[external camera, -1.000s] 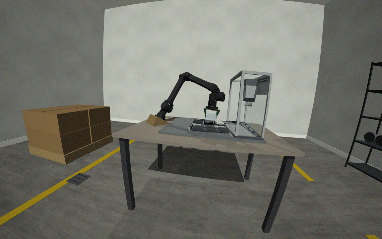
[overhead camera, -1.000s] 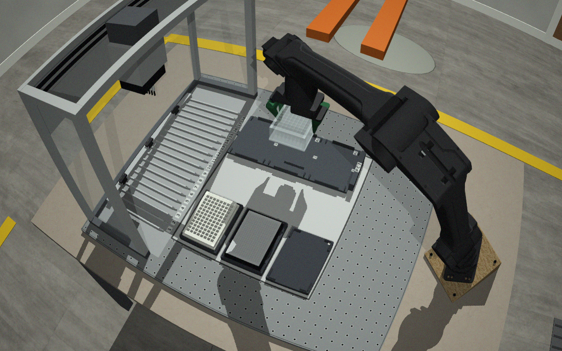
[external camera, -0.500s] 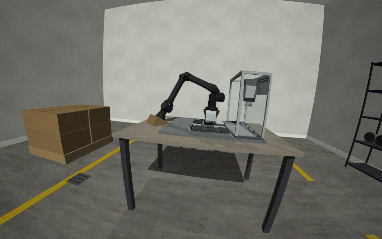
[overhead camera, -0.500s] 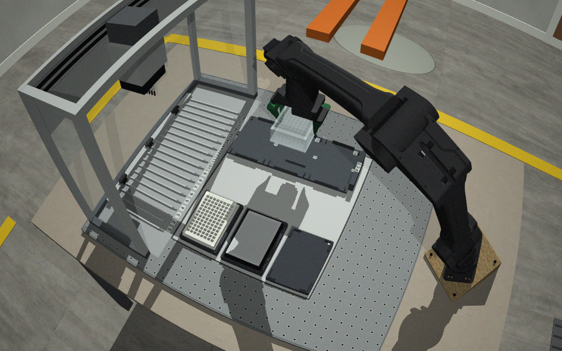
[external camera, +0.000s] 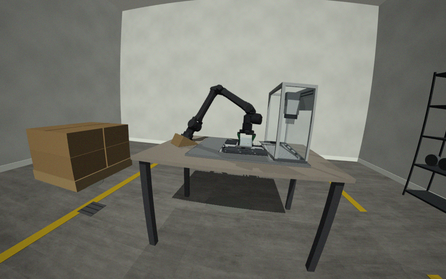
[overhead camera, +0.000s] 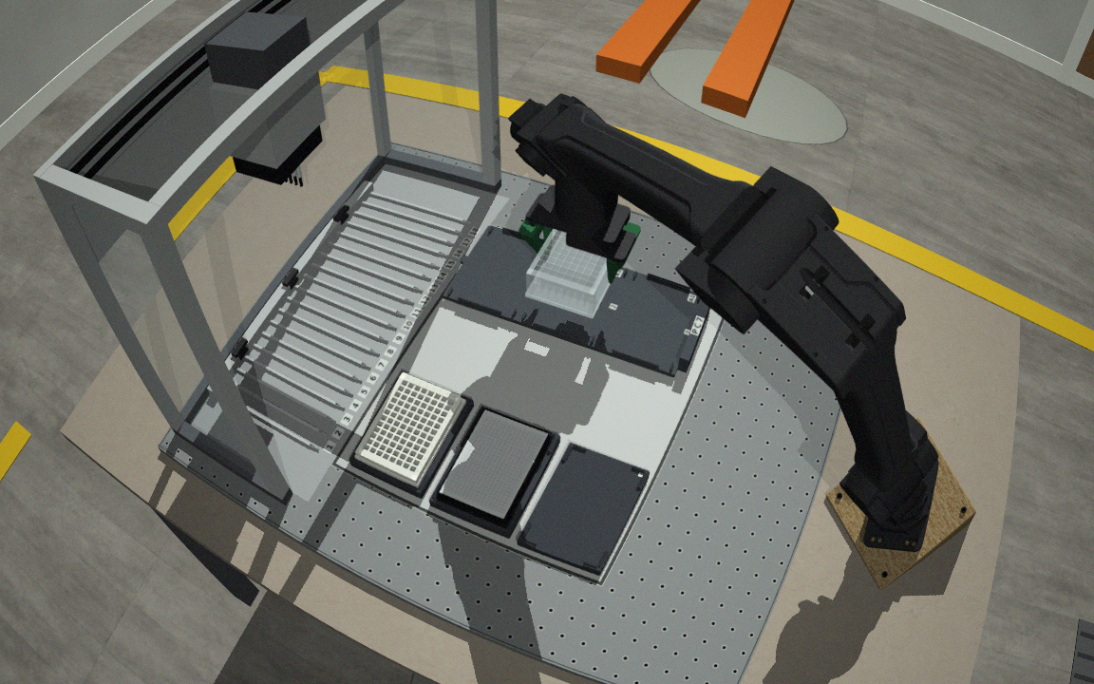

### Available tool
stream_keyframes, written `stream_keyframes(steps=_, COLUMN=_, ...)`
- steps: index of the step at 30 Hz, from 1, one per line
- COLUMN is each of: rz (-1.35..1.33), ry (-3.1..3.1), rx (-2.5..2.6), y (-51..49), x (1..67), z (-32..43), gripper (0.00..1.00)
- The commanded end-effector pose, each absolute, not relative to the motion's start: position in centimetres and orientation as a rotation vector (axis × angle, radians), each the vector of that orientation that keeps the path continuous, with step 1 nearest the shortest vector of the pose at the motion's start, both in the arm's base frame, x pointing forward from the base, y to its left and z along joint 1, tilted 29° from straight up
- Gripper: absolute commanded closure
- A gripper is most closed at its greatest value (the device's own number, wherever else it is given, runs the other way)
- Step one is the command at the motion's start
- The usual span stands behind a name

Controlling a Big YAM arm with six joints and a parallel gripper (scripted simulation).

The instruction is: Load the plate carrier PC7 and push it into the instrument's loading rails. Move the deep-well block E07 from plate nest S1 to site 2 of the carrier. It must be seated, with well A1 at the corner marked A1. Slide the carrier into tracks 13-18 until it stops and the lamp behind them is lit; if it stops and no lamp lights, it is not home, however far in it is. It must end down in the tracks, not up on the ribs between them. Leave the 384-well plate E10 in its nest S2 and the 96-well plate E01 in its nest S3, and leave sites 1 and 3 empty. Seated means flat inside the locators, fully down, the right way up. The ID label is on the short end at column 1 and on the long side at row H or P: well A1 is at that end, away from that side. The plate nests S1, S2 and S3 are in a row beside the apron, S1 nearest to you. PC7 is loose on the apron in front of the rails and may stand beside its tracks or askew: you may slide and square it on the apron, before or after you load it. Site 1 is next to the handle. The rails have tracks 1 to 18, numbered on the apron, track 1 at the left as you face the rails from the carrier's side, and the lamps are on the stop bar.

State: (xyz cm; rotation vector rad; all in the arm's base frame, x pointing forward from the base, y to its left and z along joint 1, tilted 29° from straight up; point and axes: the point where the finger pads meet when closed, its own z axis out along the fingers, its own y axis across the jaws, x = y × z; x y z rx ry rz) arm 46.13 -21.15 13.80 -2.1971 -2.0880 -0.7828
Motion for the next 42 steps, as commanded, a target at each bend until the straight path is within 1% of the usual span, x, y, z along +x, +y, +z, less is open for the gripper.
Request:
stream_keyframes(steps=1, rz=-0.784, ry=-2.092, rx=-2.202, y=-20.5, x=47.2, z=13.2, gripper=1.0)
stream_keyframes(steps=6, rz=-0.785, ry=-2.094, rx=-2.203, y=-20.3, x=47.6, z=12.6, gripper=1.0)
stream_keyframes(steps=7, rz=-0.817, ry=-2.136, rx=-2.219, y=-20.8, x=48.7, z=14.5, gripper=1.0)
stream_keyframes(steps=9, rz=-0.786, ry=-2.093, rx=-2.202, y=-20.0, x=47.8, z=11.9, gripper=1.0)
stream_keyframes(steps=13, rz=-0.784, ry=-2.091, rx=-2.202, y=-19.6, x=48.1, z=10.8, gripper=1.0)
stream_keyframes(steps=16, rz=-0.804, ry=-2.116, rx=-2.211, y=-20.2, x=49.2, z=11.9, gripper=1.0)
stream_keyframes(steps=18, rz=-0.808, ry=-2.115, rx=-2.222, y=-20.7, x=48.4, z=12.6, gripper=1.0)
stream_keyframes(steps=40, rz=-0.809, ry=-2.123, rx=-2.213, y=-19.8, x=48.5, z=12.9, gripper=1.0)
stream_keyframes(steps=42, rz=-0.799, ry=-2.11, rx=-2.209, y=-19.7, x=48.4, z=11.9, gripper=1.0)
